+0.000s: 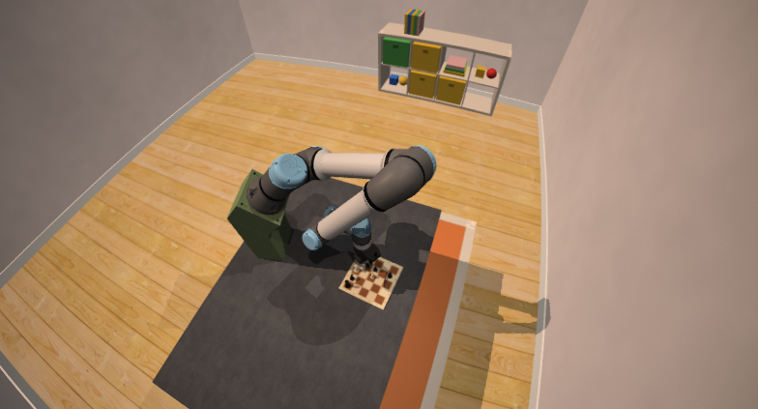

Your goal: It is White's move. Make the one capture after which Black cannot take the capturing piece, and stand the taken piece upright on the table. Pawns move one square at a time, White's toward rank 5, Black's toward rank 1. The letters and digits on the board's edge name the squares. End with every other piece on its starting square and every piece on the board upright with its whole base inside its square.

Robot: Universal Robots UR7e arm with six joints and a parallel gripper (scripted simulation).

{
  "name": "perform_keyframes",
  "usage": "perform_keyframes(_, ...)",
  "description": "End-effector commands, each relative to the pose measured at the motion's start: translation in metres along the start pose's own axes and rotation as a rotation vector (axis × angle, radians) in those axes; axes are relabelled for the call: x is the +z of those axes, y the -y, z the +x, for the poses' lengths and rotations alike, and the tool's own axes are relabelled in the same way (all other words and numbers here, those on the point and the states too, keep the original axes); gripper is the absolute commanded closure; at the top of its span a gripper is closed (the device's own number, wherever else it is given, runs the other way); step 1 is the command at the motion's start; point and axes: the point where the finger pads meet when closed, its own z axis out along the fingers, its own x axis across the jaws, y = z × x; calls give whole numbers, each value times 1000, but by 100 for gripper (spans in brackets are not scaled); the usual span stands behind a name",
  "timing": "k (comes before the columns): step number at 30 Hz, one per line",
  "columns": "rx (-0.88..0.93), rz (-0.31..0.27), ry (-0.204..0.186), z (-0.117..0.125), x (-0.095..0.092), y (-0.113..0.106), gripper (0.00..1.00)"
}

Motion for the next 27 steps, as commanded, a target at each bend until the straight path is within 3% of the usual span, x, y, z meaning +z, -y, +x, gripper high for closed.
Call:
perform_keyframes(1, -2, 3, 1, -1, 1, 1, 32)
perform_keyframes(13, -2, 3, 1, -1, 1, 1, 32)
perform_keyframes(14, -2, 3, 1, -1, 1, 1, 100)
perform_keyframes(27, -2, 3, 1, -1, 1, 1, 100)
